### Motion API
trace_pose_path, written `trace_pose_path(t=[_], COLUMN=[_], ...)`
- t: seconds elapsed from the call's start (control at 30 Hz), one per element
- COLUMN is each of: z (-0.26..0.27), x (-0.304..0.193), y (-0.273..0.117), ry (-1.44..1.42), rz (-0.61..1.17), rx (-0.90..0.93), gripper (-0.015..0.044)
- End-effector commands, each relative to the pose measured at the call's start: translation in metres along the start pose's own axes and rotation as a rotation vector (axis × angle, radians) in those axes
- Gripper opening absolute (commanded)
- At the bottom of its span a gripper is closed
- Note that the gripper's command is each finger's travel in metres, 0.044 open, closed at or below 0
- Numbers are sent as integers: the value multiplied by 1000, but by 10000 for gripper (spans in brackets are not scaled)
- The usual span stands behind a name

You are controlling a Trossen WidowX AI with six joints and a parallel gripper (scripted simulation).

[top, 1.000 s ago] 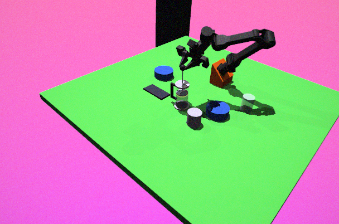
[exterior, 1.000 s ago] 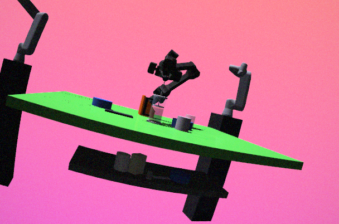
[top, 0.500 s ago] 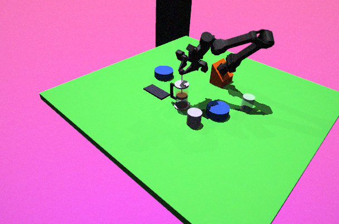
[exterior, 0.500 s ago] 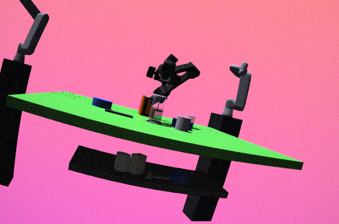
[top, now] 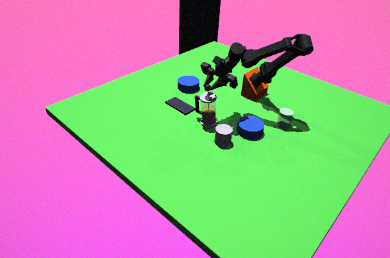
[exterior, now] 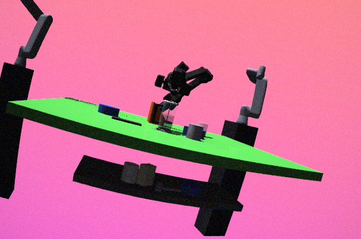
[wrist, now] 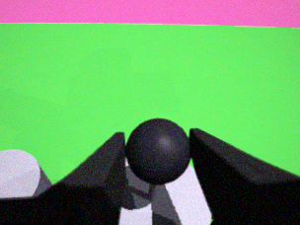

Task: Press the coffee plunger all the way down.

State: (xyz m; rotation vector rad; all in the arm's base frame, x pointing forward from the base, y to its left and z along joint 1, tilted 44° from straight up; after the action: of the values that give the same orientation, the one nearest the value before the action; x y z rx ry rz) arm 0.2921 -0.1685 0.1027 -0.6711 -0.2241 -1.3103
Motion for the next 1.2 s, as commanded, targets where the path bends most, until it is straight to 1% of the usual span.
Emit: trace_pose_path(t=[0.0, 1.17], z=[-3, -6], x=[-15, -10], y=[7, 11], ry=[36, 35], rz=[54, 54], rx=[-1, 0], gripper=[123, 123])
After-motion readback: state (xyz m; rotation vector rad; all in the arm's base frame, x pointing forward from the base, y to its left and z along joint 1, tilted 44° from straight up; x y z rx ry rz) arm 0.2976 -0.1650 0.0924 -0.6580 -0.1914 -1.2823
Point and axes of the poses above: the point midway between the two fingers, 35 mm back from their tips, its own y axis out along the fingers, its own z axis across the jaws, x = y × z, the point moved 5 cm from there along -y, back along the fingers, and after that the axes turned 13 degrees about y, right-handed, at the moved point
